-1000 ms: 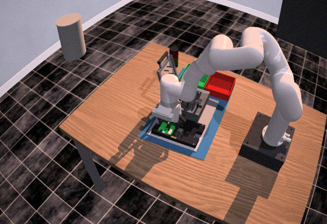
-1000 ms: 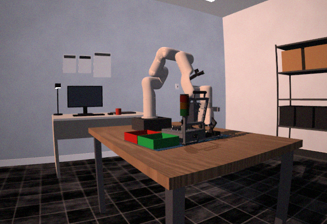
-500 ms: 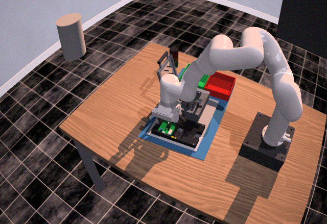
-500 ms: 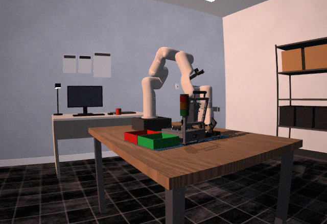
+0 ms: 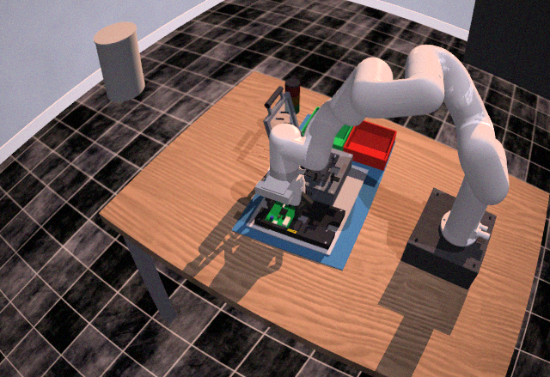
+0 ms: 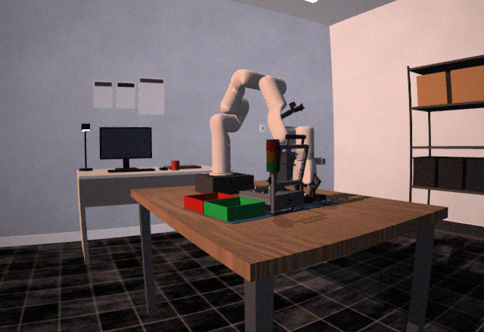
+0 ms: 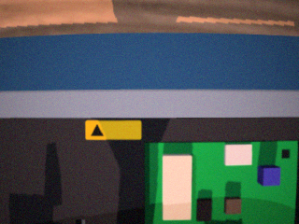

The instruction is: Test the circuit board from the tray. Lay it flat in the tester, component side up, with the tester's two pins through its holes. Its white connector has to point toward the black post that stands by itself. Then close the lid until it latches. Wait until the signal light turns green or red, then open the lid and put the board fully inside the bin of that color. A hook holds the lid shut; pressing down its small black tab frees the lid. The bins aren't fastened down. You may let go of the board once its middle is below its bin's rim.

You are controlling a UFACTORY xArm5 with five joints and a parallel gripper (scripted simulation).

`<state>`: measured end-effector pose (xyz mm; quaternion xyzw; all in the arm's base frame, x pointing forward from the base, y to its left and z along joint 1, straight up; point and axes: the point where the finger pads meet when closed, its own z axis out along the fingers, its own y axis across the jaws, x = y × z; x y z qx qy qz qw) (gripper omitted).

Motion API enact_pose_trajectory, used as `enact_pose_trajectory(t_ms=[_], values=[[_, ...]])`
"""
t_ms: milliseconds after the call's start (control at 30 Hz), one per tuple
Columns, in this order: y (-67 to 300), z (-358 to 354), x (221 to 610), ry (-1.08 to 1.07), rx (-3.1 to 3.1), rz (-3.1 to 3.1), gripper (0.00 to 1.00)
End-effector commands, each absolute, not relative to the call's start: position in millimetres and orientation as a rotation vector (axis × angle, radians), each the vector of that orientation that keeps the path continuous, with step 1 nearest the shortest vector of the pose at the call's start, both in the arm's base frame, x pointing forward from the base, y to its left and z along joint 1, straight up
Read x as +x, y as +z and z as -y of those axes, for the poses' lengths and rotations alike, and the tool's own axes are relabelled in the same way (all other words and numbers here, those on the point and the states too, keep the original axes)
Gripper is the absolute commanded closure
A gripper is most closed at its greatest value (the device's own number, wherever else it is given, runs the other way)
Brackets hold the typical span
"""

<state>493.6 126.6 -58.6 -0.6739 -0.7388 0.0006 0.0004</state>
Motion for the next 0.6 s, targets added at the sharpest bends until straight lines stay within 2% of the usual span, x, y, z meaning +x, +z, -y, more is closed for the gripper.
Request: enact_pose_trajectory(t_ms=[0,567], values=[[-54,-127,495,-0.004,-2.118,2.322,0.21],[-33,-127,495,-0.004,-2.118,2.322,0.21]])
